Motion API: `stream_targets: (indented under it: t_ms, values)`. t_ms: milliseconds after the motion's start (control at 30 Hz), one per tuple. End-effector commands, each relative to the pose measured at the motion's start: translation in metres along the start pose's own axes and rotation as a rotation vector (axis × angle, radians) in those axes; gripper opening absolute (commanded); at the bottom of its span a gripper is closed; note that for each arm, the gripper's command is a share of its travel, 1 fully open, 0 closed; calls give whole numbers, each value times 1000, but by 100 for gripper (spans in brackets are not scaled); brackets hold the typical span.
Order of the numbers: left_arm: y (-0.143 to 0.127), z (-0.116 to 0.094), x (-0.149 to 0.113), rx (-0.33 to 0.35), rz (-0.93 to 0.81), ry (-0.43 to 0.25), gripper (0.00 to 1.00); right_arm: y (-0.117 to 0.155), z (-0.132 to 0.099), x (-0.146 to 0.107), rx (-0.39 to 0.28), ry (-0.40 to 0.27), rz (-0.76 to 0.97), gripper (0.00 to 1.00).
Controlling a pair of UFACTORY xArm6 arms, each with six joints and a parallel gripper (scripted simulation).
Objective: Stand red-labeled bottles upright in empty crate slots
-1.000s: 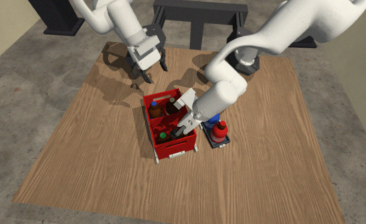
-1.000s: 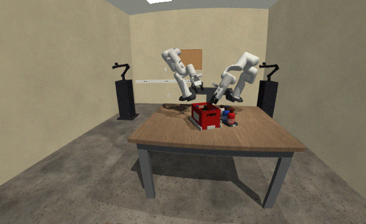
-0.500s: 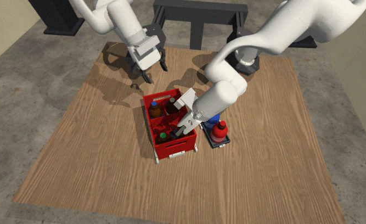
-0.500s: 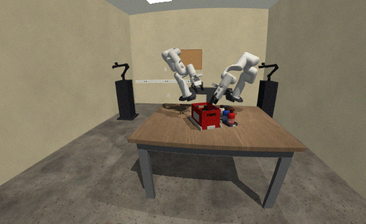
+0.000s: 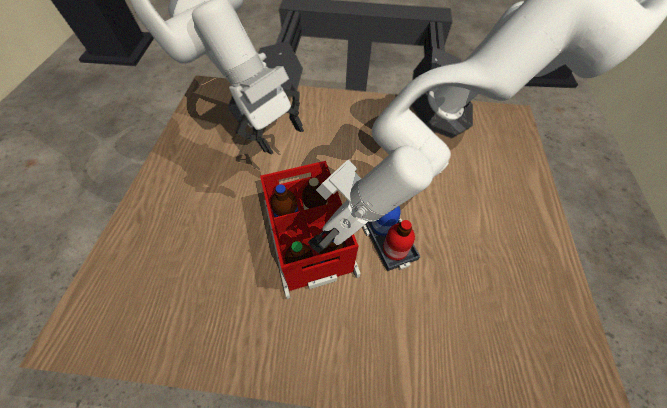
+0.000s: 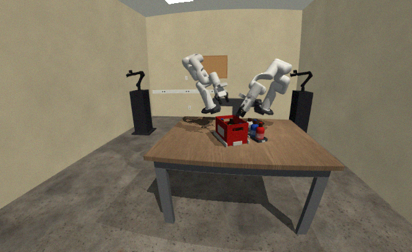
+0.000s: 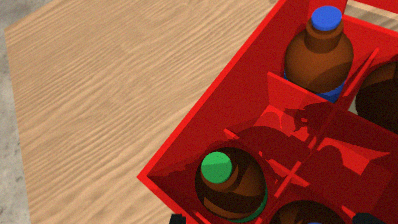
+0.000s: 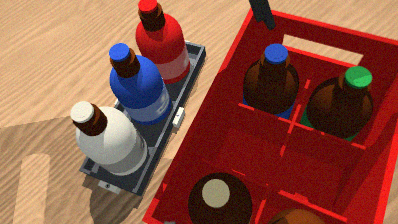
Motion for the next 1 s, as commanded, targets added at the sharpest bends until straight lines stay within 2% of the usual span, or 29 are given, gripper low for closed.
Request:
stream_targets:
  t_ms: [0, 267, 500, 567, 967]
  values:
    - [-2, -2, 0, 5, 1, -1, 100, 3, -1, 2, -4, 3, 10, 100]
    - [-2, -2, 0, 5, 1, -1, 100, 27, -3, 6, -30, -6, 77, 100]
    - [-2, -2, 0, 5, 1, -1, 100, 62, -7, 8, -67, -20, 176, 100]
    - [-2, -2, 0, 5, 1, -1, 100, 62, -7, 8, -67, -20, 176, 100]
    - [-2, -2, 0, 5, 1, -1, 100, 152, -25, -3, -159, -58, 437, 100]
Point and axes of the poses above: on each arm, the point where the finger pads meet when closed, its own z axis out along the fingers, its own y axis across the jaws, x = y × z, the point moved 5 cm from there along -z, back along the fingers, and after that the axes turned 9 degrees about z, right-handed, at the moved point
